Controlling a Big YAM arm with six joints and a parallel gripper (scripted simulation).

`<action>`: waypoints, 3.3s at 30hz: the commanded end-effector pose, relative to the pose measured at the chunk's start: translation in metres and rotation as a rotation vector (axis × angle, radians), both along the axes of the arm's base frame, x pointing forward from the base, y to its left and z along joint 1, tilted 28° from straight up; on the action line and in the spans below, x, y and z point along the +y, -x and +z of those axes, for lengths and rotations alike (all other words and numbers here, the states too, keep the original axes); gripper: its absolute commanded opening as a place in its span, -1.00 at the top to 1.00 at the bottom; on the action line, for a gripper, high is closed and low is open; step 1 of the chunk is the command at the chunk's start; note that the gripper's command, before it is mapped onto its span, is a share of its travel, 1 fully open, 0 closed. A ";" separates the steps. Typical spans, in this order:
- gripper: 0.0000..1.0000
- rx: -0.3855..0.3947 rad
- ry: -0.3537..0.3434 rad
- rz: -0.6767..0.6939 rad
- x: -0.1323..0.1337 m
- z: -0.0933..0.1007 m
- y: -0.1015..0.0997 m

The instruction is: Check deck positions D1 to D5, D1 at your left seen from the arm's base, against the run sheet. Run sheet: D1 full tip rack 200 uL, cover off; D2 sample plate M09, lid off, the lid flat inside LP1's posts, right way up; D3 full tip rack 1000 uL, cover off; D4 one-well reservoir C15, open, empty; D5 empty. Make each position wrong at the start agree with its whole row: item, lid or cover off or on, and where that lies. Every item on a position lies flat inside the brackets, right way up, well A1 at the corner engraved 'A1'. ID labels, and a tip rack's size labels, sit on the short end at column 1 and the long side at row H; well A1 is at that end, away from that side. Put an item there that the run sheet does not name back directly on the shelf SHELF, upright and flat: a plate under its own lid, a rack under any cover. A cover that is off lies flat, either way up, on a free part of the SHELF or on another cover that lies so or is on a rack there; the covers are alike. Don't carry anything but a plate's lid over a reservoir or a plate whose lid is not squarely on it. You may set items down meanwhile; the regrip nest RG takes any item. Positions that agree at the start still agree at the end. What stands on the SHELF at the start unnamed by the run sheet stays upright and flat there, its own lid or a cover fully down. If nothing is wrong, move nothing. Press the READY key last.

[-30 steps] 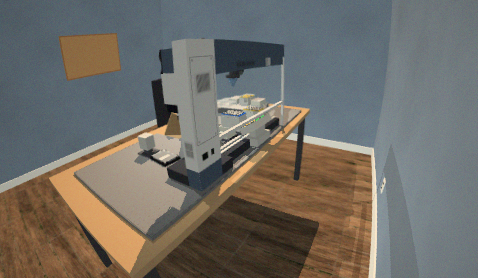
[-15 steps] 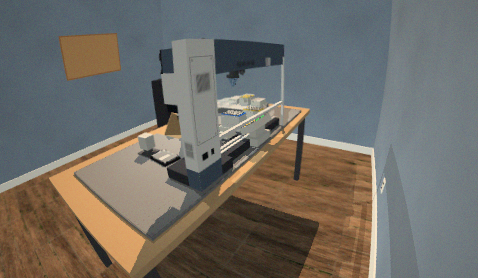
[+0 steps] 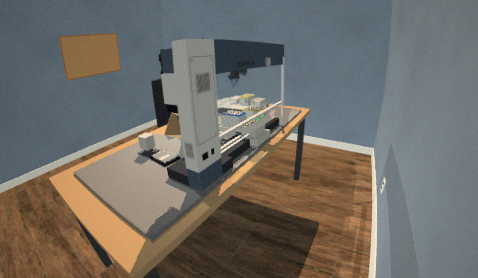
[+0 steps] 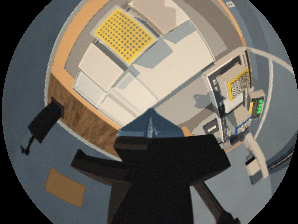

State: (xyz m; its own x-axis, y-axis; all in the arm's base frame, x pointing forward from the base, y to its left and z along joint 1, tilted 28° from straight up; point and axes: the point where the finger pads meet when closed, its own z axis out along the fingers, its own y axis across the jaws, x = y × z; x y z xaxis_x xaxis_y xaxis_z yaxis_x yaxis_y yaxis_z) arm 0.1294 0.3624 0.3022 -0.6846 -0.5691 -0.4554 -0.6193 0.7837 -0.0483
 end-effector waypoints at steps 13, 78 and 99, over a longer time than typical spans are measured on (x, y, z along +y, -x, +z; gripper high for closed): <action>1.00 0.052 -0.187 -0.245 -0.004 0.060 -0.033; 1.00 0.208 -0.389 -0.773 -0.018 0.073 -0.087; 1.00 0.301 -0.524 -1.053 -0.017 0.077 -0.085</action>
State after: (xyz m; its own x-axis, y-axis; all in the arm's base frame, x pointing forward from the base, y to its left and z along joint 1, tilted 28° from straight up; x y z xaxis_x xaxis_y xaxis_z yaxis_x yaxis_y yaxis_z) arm 0.2151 0.3391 0.3501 -0.8501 0.4679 -0.2417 0.3500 0.8448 0.4047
